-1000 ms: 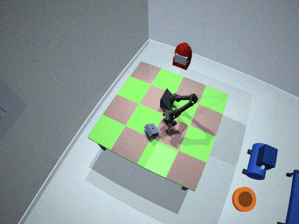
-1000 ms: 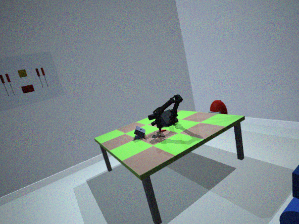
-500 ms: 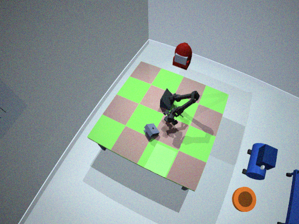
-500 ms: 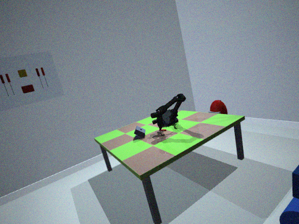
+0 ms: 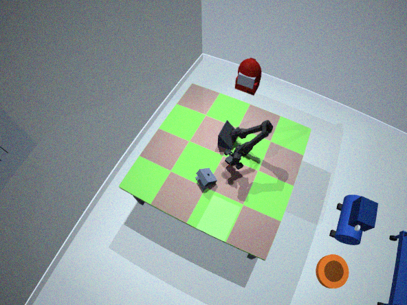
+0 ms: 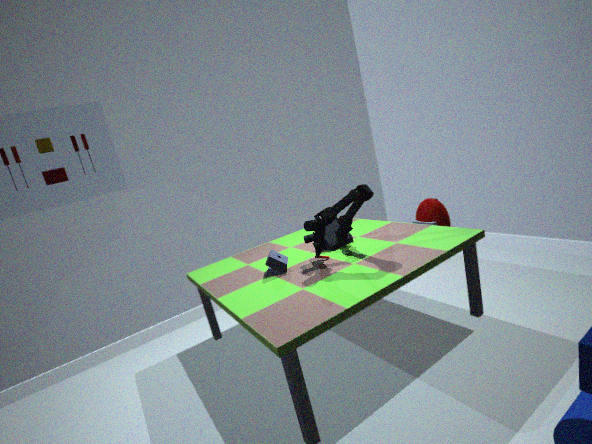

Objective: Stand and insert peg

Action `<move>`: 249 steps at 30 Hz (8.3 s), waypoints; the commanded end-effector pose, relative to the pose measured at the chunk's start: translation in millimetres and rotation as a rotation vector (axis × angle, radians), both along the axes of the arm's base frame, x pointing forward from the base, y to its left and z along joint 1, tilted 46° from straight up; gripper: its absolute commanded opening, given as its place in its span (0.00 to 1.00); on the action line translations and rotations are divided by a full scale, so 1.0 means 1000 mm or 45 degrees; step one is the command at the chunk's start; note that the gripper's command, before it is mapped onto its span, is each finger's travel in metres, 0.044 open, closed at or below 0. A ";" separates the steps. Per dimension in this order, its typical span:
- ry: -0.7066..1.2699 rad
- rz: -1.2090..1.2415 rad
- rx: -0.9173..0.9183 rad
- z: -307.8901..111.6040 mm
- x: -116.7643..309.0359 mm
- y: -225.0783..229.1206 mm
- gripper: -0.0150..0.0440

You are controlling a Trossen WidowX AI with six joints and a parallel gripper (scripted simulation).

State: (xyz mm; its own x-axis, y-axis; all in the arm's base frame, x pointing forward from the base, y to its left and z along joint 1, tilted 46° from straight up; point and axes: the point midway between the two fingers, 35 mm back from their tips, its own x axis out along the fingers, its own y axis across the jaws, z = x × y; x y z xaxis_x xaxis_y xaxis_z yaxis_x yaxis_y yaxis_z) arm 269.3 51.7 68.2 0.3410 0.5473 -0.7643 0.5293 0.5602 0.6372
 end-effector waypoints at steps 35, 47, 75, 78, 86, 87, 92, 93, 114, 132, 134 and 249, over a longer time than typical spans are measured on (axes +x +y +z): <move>-0.230 -0.269 -0.222 0.016 -0.019 -0.002 0.34; -0.304 -0.354 -0.291 0.021 -0.026 0.000 0.34; -0.475 -0.553 -0.451 0.030 -0.042 0.005 0.34; -0.494 -0.574 -0.468 0.031 -0.043 0.005 0.34; -0.542 -0.631 -0.513 0.033 -0.048 0.008 0.34; -0.548 -0.638 -0.519 0.033 -0.049 0.008 0.34; -0.578 -0.674 -0.547 0.034 -0.051 0.009 0.34; -0.584 -0.681 -0.553 0.034 -0.052 0.010 0.34; -0.710 -0.830 -0.675 0.037 -0.064 0.017 0.34; -0.749 -0.875 -0.711 0.038 -0.069 0.021 0.34; -0.753 -0.880 -0.711 0.037 -0.069 0.021 0.34; -0.774 -0.956 -0.778 0.031 -0.078 0.024 0.47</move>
State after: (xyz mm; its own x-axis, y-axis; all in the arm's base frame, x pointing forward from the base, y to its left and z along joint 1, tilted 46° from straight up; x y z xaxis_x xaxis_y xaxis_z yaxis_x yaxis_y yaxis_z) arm 191.1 76.0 99.7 0.8296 -0.3572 -0.4292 0.5584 0.5363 0.6329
